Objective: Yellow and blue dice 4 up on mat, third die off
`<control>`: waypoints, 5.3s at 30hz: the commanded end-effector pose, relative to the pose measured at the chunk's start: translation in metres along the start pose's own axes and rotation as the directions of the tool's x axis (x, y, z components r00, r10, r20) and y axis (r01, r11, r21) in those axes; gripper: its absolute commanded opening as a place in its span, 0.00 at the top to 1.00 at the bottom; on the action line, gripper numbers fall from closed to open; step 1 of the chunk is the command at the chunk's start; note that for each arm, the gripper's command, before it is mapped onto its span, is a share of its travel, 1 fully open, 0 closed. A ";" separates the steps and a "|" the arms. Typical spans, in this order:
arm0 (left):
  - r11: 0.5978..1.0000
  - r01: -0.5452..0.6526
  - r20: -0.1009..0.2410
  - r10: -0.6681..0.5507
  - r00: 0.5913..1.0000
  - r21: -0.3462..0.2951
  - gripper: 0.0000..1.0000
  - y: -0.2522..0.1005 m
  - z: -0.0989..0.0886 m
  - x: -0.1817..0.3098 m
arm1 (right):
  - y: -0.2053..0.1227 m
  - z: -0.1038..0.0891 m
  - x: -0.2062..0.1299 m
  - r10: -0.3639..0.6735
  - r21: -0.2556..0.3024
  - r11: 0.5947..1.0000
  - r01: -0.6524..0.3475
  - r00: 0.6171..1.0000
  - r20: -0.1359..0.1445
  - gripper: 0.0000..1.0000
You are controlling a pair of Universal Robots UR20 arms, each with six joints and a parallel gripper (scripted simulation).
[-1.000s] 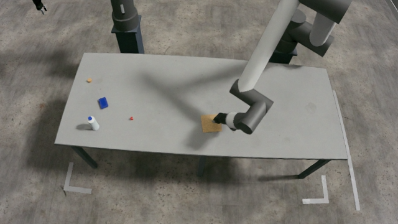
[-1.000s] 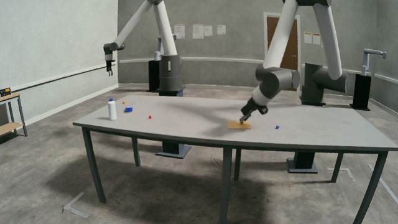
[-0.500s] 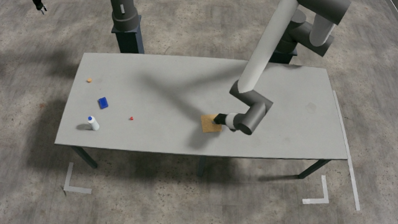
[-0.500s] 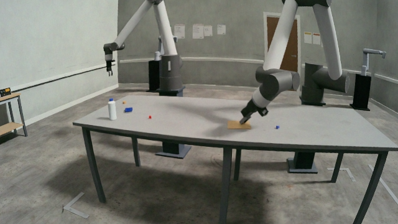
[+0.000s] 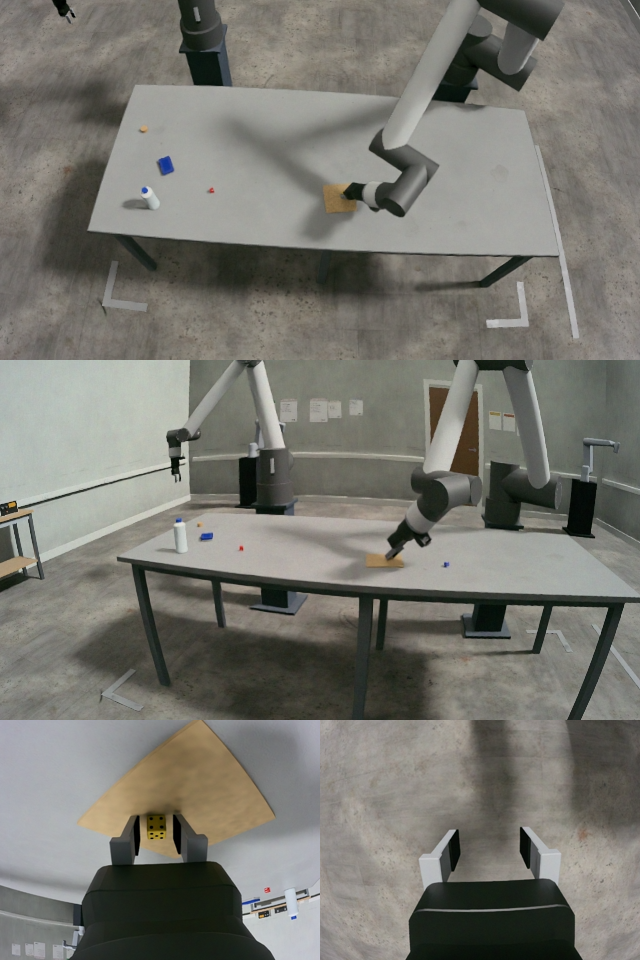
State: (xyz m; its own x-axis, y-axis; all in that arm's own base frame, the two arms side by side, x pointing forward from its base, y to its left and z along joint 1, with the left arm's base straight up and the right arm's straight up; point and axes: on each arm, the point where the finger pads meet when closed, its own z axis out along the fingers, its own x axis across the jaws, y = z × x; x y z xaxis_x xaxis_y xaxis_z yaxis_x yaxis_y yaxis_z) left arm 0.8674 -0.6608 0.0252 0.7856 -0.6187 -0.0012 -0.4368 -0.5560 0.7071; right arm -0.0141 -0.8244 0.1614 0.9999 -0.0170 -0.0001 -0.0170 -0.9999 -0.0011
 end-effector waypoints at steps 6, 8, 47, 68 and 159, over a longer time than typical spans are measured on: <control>1.000 -0.001 -0.001 0.001 1.000 0.000 0.66 0.001 -0.001 0.000 | 0.000 -0.001 0.000 0.000 -0.001 1.000 0.000 1.000 0.000 0.00; 1.000 -0.001 -0.001 0.001 1.000 0.000 0.66 0.001 -0.001 0.000 | 0.000 -0.001 0.000 0.000 -0.001 1.000 0.000 1.000 0.000 0.00; 1.000 -0.001 -0.001 0.001 1.000 0.000 0.66 0.007 -0.007 0.000 | 0.000 -0.001 0.000 0.000 -0.001 1.000 0.000 1.000 0.000 0.00; 1.000 -0.001 -0.001 0.001 1.000 0.000 0.66 0.048 -0.048 0.000 | 0.000 -0.001 0.000 0.000 -0.001 1.000 0.000 1.000 0.000 0.00; 0.309 0.001 -0.001 -0.001 1.000 0.951 0.66 0.068 -0.038 0.000 | 0.000 -0.001 0.000 0.000 -0.001 1.000 0.000 1.000 0.000 0.00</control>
State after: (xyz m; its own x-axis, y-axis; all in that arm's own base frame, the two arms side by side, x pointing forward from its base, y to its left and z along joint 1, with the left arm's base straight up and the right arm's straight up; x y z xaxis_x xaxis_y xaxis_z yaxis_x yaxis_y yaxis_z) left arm 0.8541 -0.6774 0.0999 0.7846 -0.6200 -0.0011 -0.5822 -0.7361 -0.3453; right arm -0.0141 -0.8244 0.1614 0.9999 -0.0170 -0.0001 -0.0170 -0.9999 -0.0011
